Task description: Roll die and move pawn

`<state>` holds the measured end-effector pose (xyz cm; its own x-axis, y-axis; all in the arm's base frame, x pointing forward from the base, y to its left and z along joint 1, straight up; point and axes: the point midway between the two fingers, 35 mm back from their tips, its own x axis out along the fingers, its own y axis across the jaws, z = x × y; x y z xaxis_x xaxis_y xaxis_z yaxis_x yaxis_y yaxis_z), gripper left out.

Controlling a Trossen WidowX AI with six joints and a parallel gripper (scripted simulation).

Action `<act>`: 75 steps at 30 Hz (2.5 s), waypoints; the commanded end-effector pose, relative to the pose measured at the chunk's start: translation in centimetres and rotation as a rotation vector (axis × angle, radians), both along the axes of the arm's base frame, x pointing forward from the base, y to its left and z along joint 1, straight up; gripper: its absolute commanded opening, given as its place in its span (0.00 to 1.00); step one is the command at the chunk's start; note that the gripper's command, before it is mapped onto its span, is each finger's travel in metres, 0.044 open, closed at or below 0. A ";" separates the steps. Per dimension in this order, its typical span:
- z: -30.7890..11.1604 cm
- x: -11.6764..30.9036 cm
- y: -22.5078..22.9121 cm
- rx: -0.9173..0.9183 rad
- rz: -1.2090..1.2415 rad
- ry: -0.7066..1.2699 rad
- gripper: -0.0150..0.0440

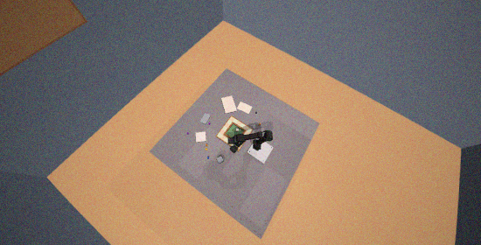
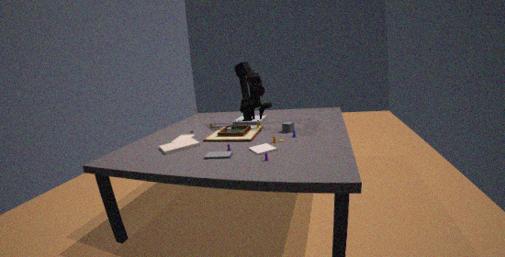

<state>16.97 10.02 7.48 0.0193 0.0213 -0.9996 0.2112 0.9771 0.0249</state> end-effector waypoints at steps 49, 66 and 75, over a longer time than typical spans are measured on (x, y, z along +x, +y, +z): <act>-0.1 0.5 0.3 -0.006 -0.002 0.008 0.25; 8.0 0.2 0.1 -0.006 -0.003 0.009 0.25; 8.5 0.5 -0.6 -0.006 -0.009 0.007 0.25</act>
